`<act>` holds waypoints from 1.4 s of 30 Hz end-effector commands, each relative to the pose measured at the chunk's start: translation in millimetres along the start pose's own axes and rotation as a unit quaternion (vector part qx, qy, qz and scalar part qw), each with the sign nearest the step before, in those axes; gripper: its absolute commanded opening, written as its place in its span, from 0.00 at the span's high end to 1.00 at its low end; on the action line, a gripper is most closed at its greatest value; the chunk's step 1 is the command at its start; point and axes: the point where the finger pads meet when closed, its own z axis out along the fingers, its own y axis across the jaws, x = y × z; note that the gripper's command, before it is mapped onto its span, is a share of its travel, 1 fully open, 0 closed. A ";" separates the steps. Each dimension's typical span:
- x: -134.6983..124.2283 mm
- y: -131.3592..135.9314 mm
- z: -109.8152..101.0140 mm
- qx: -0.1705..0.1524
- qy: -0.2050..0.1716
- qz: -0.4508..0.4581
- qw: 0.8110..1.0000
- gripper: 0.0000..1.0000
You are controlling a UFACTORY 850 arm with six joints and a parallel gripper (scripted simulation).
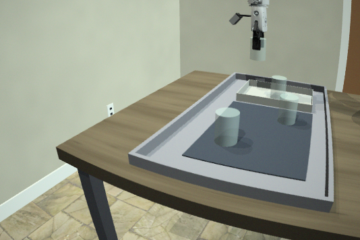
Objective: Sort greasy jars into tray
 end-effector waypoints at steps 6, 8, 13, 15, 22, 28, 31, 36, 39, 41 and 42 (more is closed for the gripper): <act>0.9 0.7 17.7 -0.001 0.001 0.000 1.000 1.00; 0.9 0.7 23.0 -0.001 0.001 0.000 1.000 1.00; 0.9 0.8 36.3 -0.001 0.001 0.000 1.000 1.00; 0.9 0.8 36.3 -0.001 0.001 0.000 1.000 1.00; 0.9 0.8 55.0 -0.001 0.001 0.000 1.000 1.00; 1.0 0.8 70.9 -0.001 0.001 0.000 1.000 1.00; 1.0 0.8 76.2 -0.001 0.001 0.000 1.000 1.00; 1.0 0.8 86.9 -0.001 0.001 0.000 1.000 1.00; 1.0 0.8 94.8 -0.001 0.001 0.000 1.000 1.00; 1.0 0.8 100.2 -0.001 0.001 0.000 1.000 1.00; 1.0 0.8 102.8 -0.001 0.001 0.000 1.000 1.00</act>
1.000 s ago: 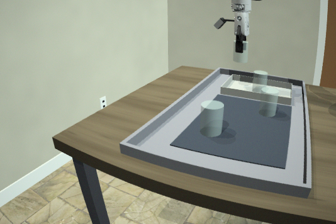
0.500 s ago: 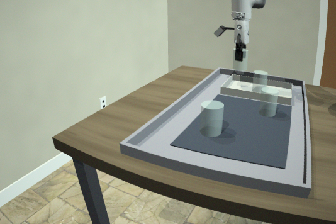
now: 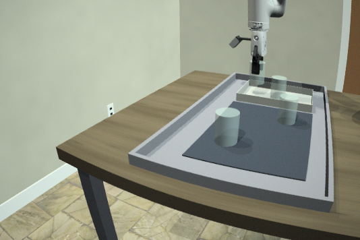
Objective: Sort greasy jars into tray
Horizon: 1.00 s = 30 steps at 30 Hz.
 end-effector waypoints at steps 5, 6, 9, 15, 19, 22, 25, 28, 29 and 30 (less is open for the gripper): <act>1.1 0.6 19.5 0.000 0.001 0.000 1.000 1.00; 1.1 0.6 19.5 0.000 0.001 0.000 1.000 1.00; 1.1 0.6 19.5 0.000 0.001 0.000 1.000 1.00; 1.1 0.6 23.5 0.000 0.001 0.000 1.000 1.00; 1.1 0.6 28.7 0.000 0.001 0.000 1.000 1.00; 1.1 0.6 32.7 0.000 0.001 0.000 1.000 1.00; 1.1 0.6 34.0 0.000 0.001 0.000 1.000 1.00; 1.1 0.6 38.0 0.000 0.001 0.000 1.000 1.00; 1.1 0.6 39.3 0.000 0.001 0.000 1.000 1.00; 1.1 0.6 40.6 0.000 0.001 0.000 1.000 1.00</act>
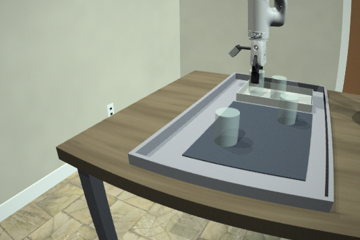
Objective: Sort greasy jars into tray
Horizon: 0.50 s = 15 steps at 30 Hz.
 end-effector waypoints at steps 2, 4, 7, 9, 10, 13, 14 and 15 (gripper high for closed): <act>0.8 0.5 6.3 0.000 0.001 0.000 1.000 1.00; 0.8 0.5 7.7 0.000 0.001 0.000 1.000 1.00; 0.8 0.5 7.7 0.000 0.001 0.000 1.000 1.00; 0.8 0.5 7.7 0.000 0.001 0.000 1.000 1.00; 0.8 0.5 7.7 0.000 0.001 0.000 1.000 1.00; 0.8 0.5 7.7 0.000 0.001 0.000 1.000 0.00; 0.8 0.5 7.7 0.000 0.001 0.000 1.000 0.00; 0.8 0.5 7.7 0.000 0.001 0.000 1.000 0.00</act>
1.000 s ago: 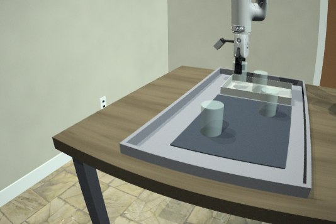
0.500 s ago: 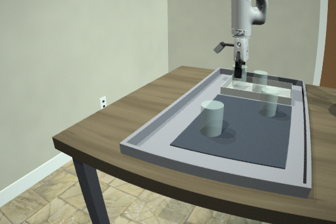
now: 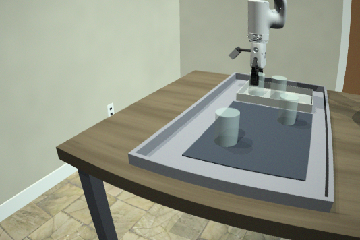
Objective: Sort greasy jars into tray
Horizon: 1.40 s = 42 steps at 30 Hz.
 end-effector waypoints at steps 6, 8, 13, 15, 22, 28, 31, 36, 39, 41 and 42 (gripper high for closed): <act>0.7 0.4 -0.6 0.000 0.001 0.000 1.000 0.00; 0.7 0.4 -0.6 0.000 0.001 0.000 1.000 0.00; 0.7 0.4 -8.3 0.000 0.001 0.000 1.000 0.00; 0.7 0.4 -16.1 0.000 0.001 0.000 1.000 0.00; 0.6 0.4 -43.3 0.000 0.001 0.000 1.000 0.00; 0.6 0.4 -66.6 0.000 0.001 0.000 1.000 0.00; 0.6 0.4 -70.5 0.000 0.001 0.000 1.000 0.00; 0.6 0.3 -89.9 0.000 0.001 0.000 1.000 0.00; 0.6 0.3 -101.5 0.000 0.001 0.000 1.000 0.00; 0.6 0.3 -101.5 0.000 0.001 0.000 1.000 0.00; 0.6 0.3 -101.5 0.000 0.001 0.000 1.000 0.00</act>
